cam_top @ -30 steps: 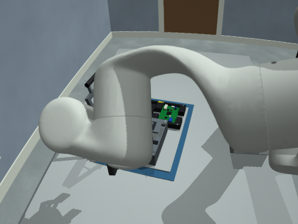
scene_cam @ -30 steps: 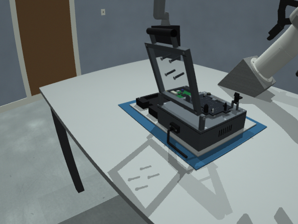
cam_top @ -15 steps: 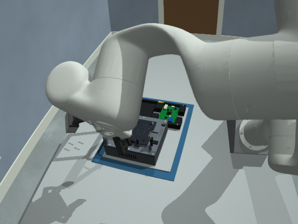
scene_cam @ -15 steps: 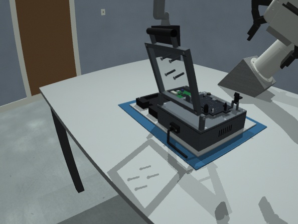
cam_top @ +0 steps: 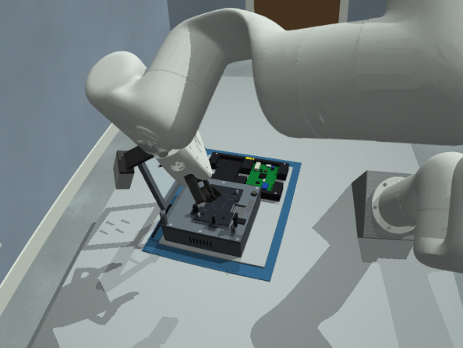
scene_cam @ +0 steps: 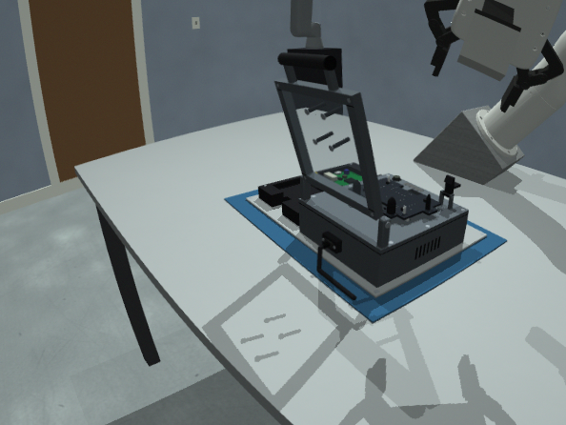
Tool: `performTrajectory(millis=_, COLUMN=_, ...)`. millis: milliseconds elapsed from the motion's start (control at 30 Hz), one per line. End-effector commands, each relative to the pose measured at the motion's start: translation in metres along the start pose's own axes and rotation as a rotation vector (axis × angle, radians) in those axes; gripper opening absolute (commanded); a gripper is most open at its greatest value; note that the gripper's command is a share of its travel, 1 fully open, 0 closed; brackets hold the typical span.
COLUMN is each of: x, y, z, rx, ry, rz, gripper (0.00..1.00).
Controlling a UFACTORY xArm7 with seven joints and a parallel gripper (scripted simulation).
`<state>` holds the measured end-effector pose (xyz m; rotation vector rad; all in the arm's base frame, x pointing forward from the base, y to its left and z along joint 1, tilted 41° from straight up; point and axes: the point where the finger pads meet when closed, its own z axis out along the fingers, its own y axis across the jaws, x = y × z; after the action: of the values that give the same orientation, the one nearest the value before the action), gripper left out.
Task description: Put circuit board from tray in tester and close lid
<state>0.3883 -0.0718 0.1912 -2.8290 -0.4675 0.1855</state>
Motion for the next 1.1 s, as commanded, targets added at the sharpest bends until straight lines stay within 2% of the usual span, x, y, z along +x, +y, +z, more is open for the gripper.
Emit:
performTrajectory(millis=0, x=-0.003, y=0.009, z=0.002, rx=0.030, ry=0.001, rz=-0.031, gripper=1.00)
performTrajectory(millis=33, x=-0.003, y=0.009, z=0.002, rx=0.030, ry=0.001, rz=-0.031, gripper=1.00)
performTrajectory(millis=67, x=-0.008, y=0.018, z=0.007, rx=0.062, ry=0.005, rz=-0.070, gripper=1.00)
performTrajectory(millis=267, x=-0.008, y=0.018, z=0.007, rx=0.062, ry=0.005, rz=-0.070, gripper=1.00)
performTrajectory(millis=300, x=-0.013, y=0.027, z=0.011, rx=0.092, ry=0.011, rz=-0.109, gripper=1.00)
performTrajectory(millis=633, x=-0.013, y=0.027, z=0.011, rx=0.092, ry=0.011, rz=-0.109, gripper=1.00)
performTrajectory(millis=700, x=-0.023, y=0.044, z=0.019, rx=0.148, ry=0.032, rz=-0.185, gripper=1.00)
performTrajectory(millis=1067, x=-0.023, y=0.044, z=0.019, rx=0.148, ry=0.032, rz=-0.185, gripper=1.00)
